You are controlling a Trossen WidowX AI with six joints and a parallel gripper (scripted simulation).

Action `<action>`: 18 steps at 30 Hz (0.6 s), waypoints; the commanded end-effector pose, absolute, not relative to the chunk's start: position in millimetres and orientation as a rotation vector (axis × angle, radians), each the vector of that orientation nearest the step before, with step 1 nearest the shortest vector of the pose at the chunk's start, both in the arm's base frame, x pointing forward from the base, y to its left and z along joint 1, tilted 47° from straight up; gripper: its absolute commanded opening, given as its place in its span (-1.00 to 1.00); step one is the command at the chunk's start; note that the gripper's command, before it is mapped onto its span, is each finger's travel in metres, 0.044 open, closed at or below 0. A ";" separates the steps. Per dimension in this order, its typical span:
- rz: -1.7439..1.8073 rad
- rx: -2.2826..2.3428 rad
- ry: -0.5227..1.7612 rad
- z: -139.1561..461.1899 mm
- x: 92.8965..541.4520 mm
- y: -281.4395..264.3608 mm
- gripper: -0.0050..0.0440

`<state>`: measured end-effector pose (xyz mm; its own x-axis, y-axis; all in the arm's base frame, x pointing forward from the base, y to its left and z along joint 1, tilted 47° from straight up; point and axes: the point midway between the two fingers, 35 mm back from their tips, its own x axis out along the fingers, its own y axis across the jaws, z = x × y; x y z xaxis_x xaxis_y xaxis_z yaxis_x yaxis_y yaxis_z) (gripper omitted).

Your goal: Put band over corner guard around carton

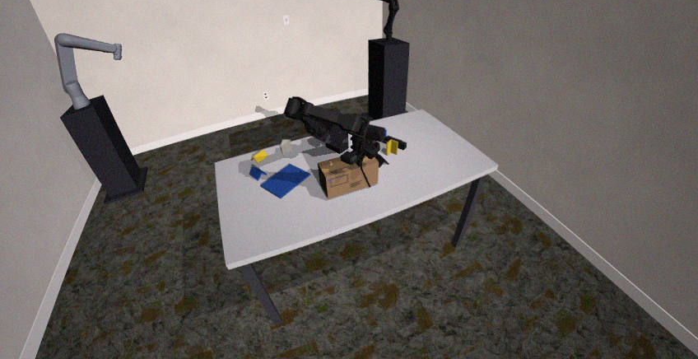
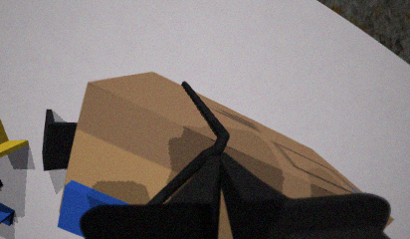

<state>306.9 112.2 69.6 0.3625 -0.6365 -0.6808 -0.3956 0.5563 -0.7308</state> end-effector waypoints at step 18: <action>-0.192 -1.035 1.253 39.2 309.5 145.7 -0.80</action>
<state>310.4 135.6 49.9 0.3658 -0.6416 -0.6741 -0.3895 0.5523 -0.7370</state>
